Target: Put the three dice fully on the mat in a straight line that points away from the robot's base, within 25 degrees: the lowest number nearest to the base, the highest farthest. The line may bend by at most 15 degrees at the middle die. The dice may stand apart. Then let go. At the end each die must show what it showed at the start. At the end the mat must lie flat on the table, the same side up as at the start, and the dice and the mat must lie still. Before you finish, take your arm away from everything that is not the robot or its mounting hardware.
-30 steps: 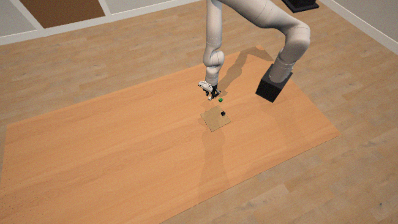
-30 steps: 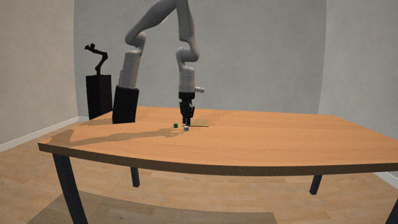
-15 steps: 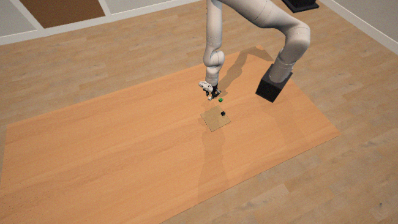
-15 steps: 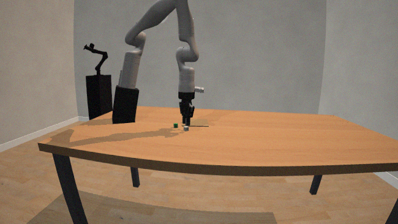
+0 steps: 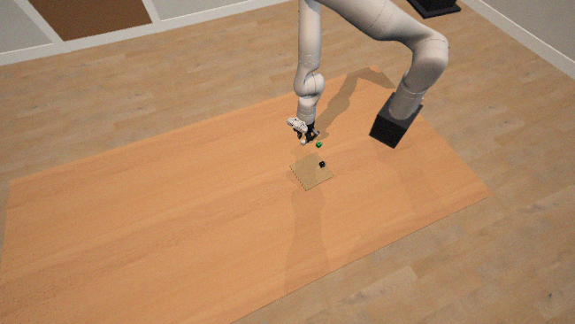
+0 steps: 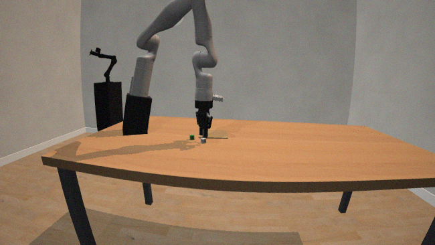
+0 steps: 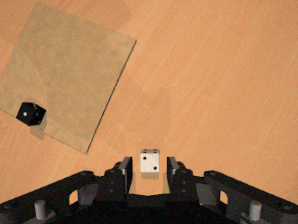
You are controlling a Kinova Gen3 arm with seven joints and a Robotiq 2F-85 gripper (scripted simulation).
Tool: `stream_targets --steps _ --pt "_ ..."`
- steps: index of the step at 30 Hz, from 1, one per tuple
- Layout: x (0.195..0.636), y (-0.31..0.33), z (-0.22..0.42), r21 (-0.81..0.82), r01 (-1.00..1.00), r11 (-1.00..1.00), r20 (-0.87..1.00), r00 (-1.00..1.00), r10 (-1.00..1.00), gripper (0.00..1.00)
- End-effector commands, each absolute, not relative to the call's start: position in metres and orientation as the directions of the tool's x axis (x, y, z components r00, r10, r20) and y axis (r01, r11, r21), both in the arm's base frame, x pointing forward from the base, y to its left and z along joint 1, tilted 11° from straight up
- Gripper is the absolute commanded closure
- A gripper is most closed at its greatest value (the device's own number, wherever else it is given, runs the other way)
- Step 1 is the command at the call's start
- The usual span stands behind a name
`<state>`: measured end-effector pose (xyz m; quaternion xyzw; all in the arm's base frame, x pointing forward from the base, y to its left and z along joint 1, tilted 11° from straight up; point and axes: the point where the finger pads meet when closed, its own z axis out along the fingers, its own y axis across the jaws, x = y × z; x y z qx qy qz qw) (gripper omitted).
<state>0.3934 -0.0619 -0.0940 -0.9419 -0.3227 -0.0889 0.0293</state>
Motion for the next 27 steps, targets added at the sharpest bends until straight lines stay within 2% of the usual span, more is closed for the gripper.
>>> stream_targets --steps 1,27 --pt "0.3922 -0.0617 -0.0940 0.002 0.613 -0.790 0.185 0.776 0.602 0.65" --pt "0.3947 -0.0620 -0.0966 0.005 0.612 -0.791 0.187 0.777 0.602 0.65"
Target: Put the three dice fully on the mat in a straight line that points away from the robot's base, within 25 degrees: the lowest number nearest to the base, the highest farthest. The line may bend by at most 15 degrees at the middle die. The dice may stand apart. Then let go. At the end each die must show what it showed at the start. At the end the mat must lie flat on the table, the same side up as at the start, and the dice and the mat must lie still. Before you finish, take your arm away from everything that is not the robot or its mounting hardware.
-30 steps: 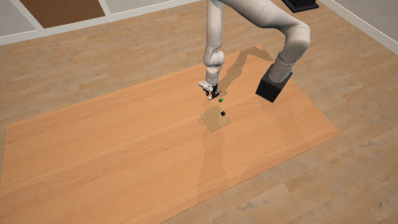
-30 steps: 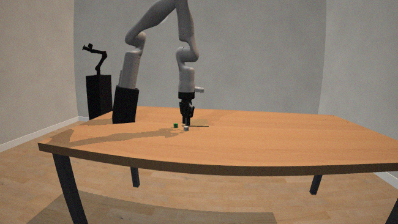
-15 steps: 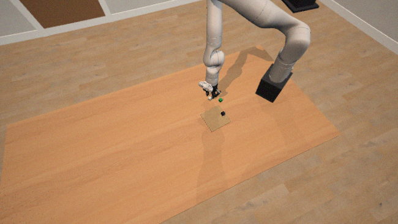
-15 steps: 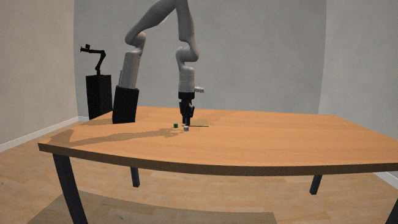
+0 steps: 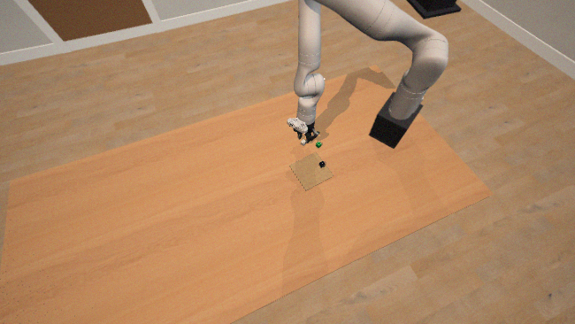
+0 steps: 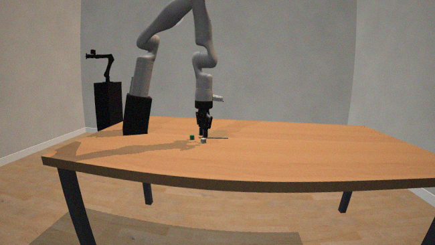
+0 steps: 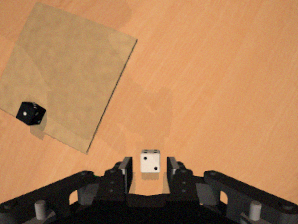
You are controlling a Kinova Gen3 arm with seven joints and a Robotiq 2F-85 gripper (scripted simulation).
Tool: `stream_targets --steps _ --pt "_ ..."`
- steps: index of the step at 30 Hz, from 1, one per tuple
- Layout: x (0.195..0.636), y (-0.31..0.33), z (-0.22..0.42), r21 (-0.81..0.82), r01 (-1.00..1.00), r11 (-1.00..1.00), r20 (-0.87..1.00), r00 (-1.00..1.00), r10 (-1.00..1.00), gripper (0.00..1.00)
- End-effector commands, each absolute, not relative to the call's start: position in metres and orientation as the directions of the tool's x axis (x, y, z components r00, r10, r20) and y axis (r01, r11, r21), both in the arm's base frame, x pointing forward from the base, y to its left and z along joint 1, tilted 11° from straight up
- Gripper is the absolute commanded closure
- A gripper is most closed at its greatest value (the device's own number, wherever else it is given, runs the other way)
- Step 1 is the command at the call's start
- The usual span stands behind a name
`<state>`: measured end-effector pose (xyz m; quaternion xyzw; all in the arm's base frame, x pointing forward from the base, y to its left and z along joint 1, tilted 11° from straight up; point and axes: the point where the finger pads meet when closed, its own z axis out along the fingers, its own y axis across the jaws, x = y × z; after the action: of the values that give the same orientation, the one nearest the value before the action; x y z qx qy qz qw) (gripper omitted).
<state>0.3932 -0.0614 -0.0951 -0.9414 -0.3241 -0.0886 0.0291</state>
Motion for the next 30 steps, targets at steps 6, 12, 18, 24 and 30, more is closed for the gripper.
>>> stream_targets --steps 6,12,18,24,30 --pt "0.396 -0.061 -0.106 0.002 0.611 -0.792 0.186 0.777 0.601 0.65" --pt "0.397 -0.060 -0.112 0.004 0.611 -0.792 0.187 0.777 0.601 0.65" --pt "0.398 -0.060 -0.119 0.005 0.611 -0.791 0.187 0.777 0.601 0.65" --pt "0.398 -0.060 -0.119 0.005 0.612 -0.791 0.187 0.776 0.602 0.65" --pt "0.398 -0.060 -0.119 0.005 0.612 -0.791 0.187 0.776 0.602 0.65"
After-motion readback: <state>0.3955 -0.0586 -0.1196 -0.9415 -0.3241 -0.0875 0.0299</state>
